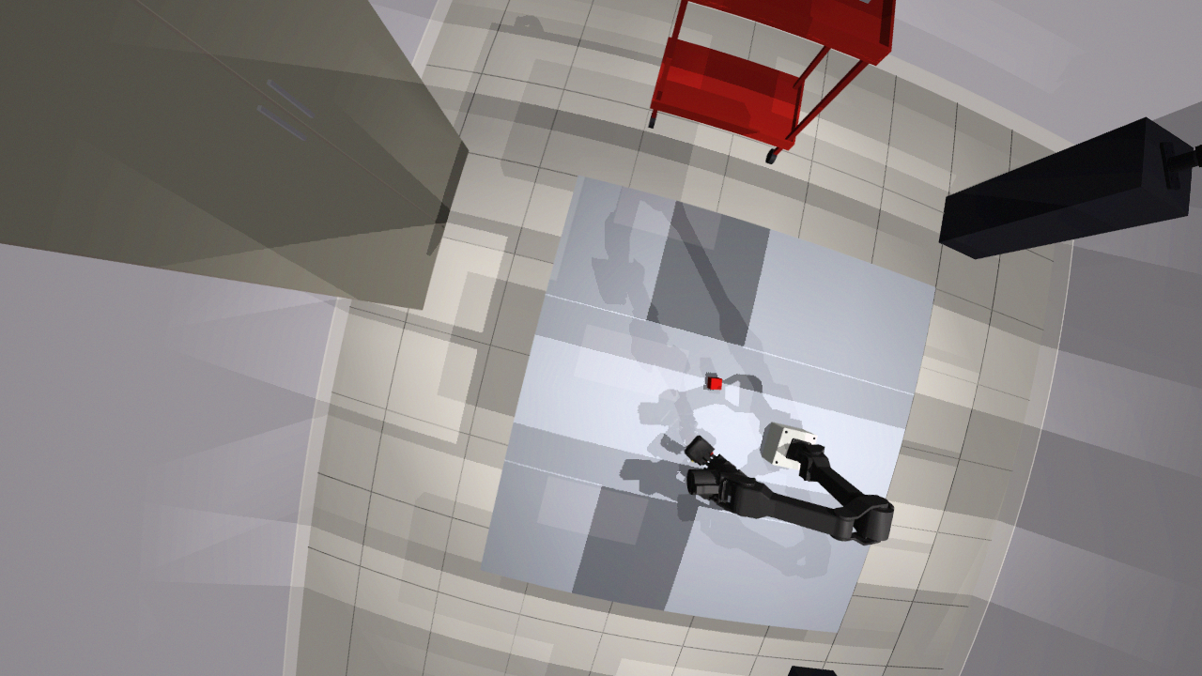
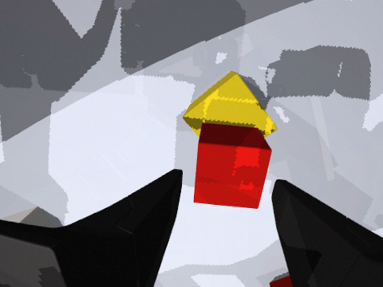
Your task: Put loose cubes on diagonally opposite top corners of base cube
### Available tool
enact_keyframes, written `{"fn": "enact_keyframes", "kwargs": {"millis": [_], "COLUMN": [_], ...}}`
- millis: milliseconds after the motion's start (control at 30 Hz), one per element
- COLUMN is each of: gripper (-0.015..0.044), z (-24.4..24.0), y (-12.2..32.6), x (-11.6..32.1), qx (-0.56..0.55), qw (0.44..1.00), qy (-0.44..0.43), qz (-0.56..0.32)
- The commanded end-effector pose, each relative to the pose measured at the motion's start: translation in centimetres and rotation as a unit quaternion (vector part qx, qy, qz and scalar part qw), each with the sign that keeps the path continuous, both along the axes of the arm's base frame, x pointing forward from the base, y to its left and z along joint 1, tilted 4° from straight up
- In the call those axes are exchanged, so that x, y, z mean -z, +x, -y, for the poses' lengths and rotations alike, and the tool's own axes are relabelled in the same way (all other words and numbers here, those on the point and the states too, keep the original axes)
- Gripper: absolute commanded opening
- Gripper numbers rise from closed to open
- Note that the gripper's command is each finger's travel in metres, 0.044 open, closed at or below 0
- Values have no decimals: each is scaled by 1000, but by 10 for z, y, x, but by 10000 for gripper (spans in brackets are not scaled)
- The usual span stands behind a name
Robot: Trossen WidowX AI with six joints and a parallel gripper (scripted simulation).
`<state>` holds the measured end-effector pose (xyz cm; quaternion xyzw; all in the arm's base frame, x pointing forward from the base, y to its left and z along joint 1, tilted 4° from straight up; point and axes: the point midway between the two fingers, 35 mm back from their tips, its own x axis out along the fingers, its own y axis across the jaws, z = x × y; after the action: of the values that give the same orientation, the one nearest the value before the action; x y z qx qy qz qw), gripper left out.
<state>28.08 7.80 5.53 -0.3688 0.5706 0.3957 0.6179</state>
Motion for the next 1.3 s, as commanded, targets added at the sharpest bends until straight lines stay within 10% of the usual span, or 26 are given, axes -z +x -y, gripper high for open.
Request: {"fn": "enact_keyframes", "kwargs": {"millis": [0,333,667,1267], "gripper": [205,231,265,265], "z": [0,2,57,171], "y": [2,1,20,24], "x": [-8,-12,-20,-33], "qx": [-1,7,351,859], "qw": [1000,1000,936,509], "qy": [1,0,10,28], "qz": [3,1,-19,-50]}}
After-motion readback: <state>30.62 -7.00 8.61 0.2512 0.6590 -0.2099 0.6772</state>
